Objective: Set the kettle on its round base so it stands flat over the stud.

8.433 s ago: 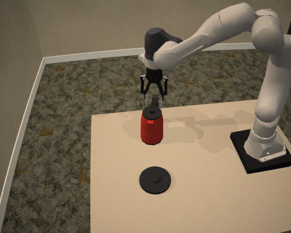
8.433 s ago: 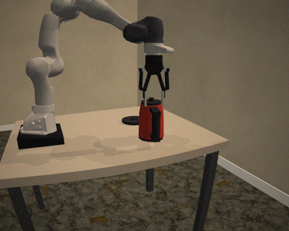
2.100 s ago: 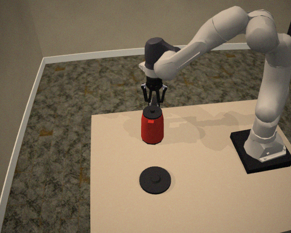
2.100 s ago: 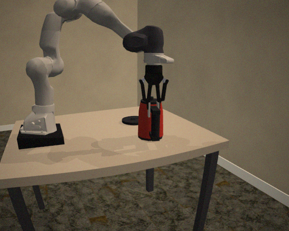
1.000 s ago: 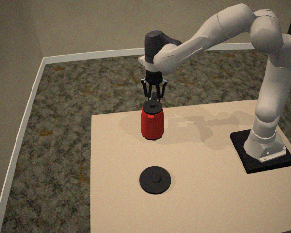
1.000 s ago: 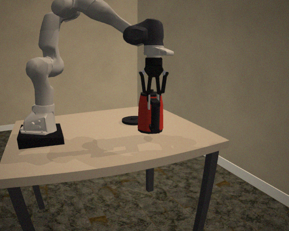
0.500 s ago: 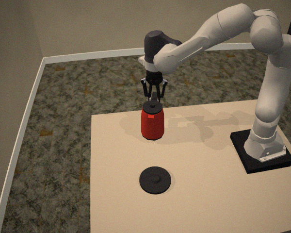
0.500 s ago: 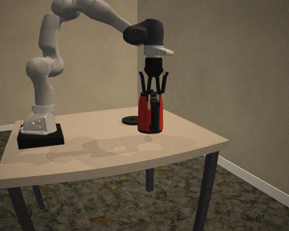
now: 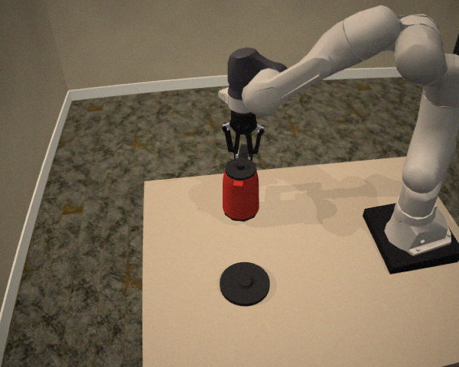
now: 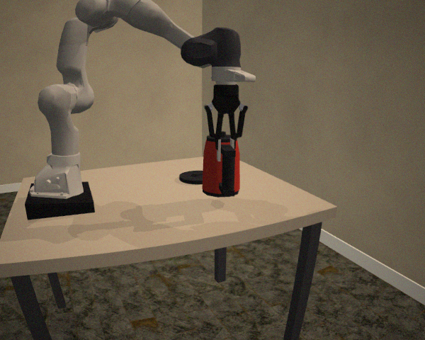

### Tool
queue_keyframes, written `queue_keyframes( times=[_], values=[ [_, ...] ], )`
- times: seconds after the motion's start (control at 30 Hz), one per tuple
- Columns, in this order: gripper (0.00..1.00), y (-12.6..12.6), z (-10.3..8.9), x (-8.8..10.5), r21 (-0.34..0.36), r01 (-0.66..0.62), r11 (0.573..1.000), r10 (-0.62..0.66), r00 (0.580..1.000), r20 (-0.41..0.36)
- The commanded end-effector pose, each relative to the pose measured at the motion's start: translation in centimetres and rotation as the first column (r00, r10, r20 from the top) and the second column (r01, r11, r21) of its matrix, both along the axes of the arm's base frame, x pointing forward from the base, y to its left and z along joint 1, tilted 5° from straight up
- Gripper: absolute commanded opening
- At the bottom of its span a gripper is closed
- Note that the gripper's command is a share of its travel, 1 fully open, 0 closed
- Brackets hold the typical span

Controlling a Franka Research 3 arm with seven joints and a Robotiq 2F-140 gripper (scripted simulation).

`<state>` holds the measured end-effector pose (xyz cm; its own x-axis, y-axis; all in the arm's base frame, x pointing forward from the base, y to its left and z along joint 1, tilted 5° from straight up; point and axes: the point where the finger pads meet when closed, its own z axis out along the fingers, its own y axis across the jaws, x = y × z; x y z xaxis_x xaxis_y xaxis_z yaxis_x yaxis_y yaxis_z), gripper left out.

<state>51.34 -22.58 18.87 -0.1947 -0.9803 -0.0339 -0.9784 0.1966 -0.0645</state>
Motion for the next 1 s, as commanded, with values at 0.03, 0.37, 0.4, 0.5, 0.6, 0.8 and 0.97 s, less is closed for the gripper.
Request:
queue_keyframes(
  times=[0.03, 0.37, 0.4, 0.5, 0.6, 0.8, 0.97],
  values=[
    [0.00, -0.23, 0.62, 0.23, -0.003, 0.000, 1.000, 0.000, 1.000, 0.011],
    [0.00, -0.48, 1.39, 0.48, -0.003, 0.000, 1.000, 0.000, 1.000, 0.011],
    [0.00, -0.48, 1.39, 0.48, -0.003, 0.000, 1.000, 0.000, 1.000, 0.011],
    [0.00, -0.49, 1.42, 0.49, -0.003, 0.000, 1.000, 0.000, 1.000, 0.011],
    [0.00, -0.49, 1.42, 0.49, -0.003, 0.000, 1.000, 0.000, 1.000, 0.011],
    [0.00, -0.49, 1.42, 0.49, -0.003, 0.000, 1.000, 0.000, 1.000, 0.011],
    [0.00, -0.49, 1.42, 0.49, -0.003, 0.000, 1.000, 0.000, 1.000, 0.011]
  ],
)
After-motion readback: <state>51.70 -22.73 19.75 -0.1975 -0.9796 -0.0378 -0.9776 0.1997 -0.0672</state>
